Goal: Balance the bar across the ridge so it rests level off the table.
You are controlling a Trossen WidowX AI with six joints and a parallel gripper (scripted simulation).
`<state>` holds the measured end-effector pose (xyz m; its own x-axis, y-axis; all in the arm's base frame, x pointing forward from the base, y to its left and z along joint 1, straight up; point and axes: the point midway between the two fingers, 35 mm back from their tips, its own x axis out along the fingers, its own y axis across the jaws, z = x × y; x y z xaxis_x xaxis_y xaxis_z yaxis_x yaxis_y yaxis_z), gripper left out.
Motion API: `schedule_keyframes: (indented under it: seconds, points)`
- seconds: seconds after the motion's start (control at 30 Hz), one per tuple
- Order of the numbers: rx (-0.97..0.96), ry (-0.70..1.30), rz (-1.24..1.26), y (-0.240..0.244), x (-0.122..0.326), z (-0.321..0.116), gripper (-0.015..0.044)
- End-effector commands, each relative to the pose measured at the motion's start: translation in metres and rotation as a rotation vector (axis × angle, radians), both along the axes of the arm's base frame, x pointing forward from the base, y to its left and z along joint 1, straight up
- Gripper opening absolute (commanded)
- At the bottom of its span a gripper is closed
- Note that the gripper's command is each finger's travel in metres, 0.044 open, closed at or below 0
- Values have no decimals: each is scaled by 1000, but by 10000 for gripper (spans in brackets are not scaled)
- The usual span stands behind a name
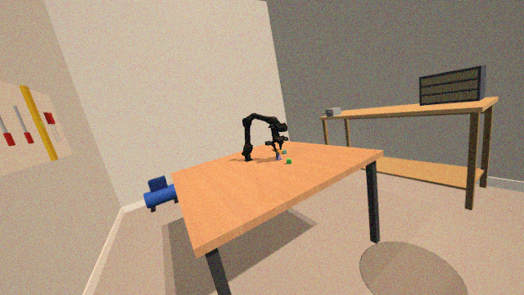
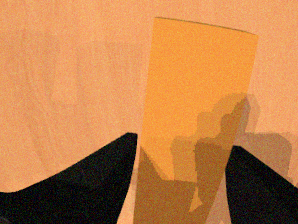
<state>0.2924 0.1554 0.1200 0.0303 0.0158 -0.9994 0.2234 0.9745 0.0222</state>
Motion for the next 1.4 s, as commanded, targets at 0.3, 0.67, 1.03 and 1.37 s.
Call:
schedule_keyframes:
  seconds: [0.3, 0.67, 1.03, 1.37]
  points:
    - [0, 0, 0, 0, 0, 0, 369]
    - [8, -14, 0, 1, 2, 57, 440]
    - [13, -25, 0, -2, -4, 100, 440]
    - [13, -25, 0, -2, -4, 100, 440]
